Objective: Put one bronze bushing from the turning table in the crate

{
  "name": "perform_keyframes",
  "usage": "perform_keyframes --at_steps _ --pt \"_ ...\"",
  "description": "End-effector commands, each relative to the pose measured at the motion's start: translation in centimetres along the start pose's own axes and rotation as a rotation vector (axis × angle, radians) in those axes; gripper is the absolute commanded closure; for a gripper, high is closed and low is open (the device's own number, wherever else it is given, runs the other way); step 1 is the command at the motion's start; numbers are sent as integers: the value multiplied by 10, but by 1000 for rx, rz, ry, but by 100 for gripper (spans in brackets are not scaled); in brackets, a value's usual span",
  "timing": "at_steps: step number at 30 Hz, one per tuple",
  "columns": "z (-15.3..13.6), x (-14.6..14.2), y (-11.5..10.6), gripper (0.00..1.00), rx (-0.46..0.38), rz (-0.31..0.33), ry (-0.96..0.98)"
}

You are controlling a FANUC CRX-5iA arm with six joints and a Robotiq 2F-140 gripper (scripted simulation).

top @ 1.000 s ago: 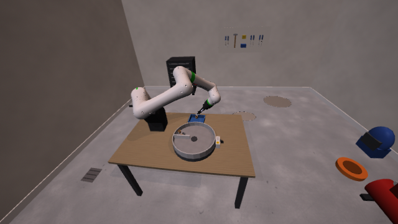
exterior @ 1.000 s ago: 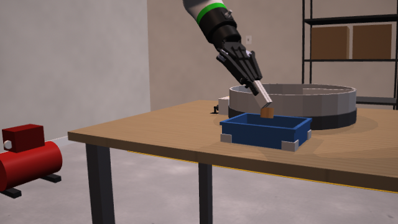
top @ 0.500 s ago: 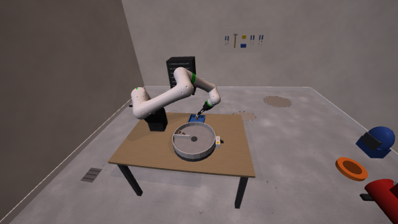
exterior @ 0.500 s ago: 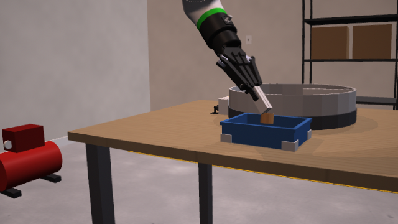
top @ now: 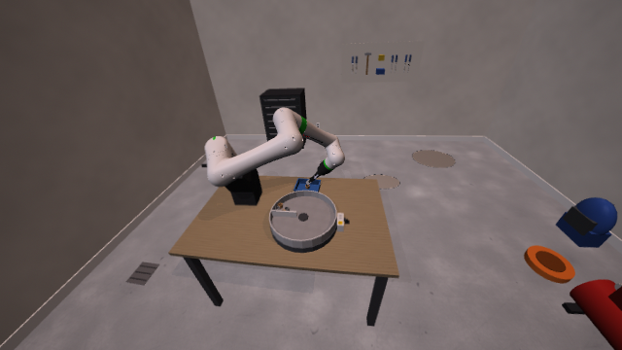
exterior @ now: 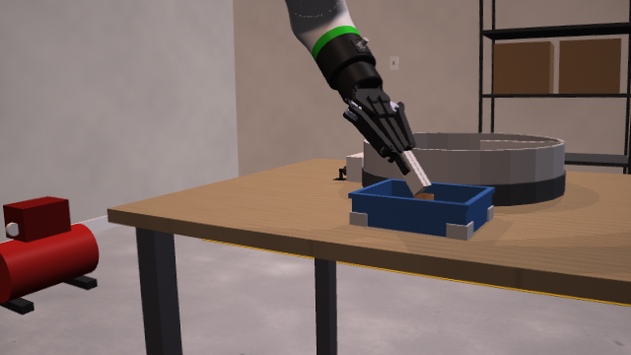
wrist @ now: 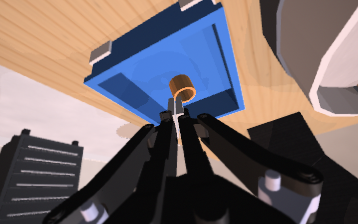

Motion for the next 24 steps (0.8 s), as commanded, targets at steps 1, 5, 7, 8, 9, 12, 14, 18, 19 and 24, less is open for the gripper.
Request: perform_keyframes --at_steps 1,5,7,8,9,12,14,18,19,24 --pt "1 0 1 100 0 0 0" --pt "2 0 3 100 0 0 0" --pt "3 0 3 100 0 0 0" --pt "3 0 3 100 0 0 0" --pt "3 0 3 100 0 0 0" --pt "3 0 3 100 0 0 0" --pt "3 0 3 100 0 0 0" --pt "3 0 3 100 0 0 0" --pt "3 0 3 100 0 0 0" --pt "3 0 3 100 0 0 0"
Point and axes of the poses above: the point where the finger pads meet when closed, its own y axis out along the fingers, its own x axis across the jaws, z = x × y, the point moved 8 cm from there along -y, back along the fingers, and after that the axes turned 12 degrees about -y, right-handed, at the moved point
